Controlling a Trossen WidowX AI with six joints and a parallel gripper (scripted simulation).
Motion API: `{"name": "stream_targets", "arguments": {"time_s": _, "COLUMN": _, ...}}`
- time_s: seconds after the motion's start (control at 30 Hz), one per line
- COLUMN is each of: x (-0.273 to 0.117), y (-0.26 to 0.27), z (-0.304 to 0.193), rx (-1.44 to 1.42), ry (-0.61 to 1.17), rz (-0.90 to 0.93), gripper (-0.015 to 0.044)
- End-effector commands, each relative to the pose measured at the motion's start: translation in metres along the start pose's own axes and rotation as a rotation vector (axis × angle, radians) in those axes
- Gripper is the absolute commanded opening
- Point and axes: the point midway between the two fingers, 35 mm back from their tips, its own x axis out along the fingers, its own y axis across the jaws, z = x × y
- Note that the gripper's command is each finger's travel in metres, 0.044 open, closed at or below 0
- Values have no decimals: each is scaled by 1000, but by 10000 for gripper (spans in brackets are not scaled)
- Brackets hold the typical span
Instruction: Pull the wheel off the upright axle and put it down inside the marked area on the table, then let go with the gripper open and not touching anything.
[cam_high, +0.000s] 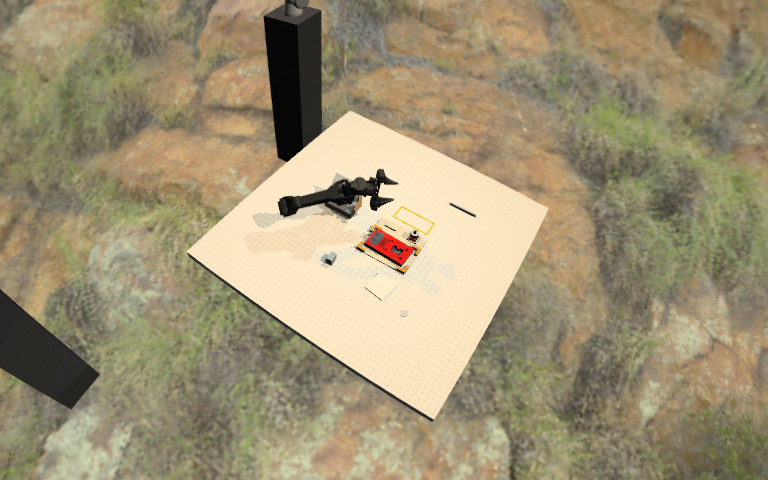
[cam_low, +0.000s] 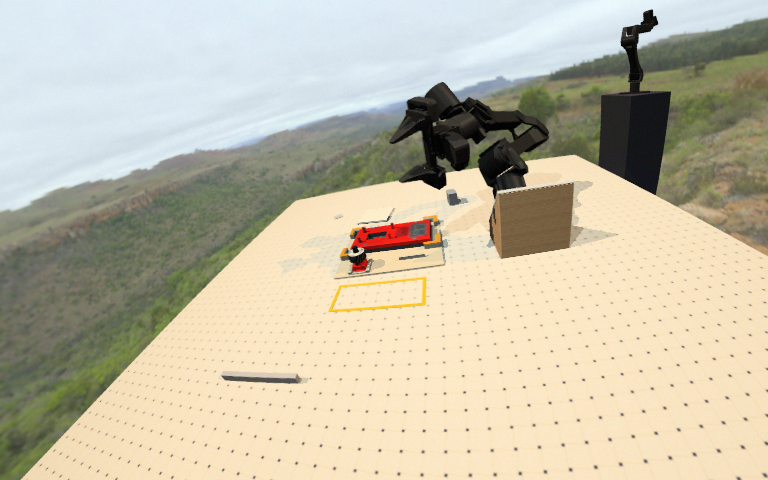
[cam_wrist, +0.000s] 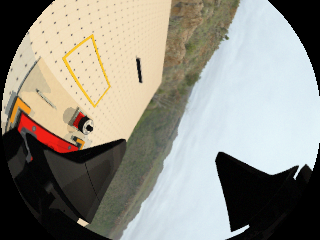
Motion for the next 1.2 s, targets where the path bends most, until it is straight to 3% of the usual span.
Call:
{"name": "stream_targets", "arguments": {"time_s": 0.0, "x": 0, "y": 0, "z": 0, "rx": 10, "ry": -1, "rz": 3, "gripper": 374}}
{"name": "stream_targets", "arguments": {"time_s": 0.1, "x": 2, "y": 1, "z": -5, "rx": 145, "ry": -13, "rz": 50, "gripper": 300}}
{"name": "stream_targets", "arguments": {"time_s": 0.67, "x": 20, "y": 8, "z": -35, "rx": 1110, "ry": 97, "rz": 402, "gripper": 300}}
{"name": "stream_targets", "arguments": {"time_s": 1.17, "x": 46, "y": 17, "z": -57, "rx": 1879, "ry": 489, "rz": 625, "gripper": 300}}
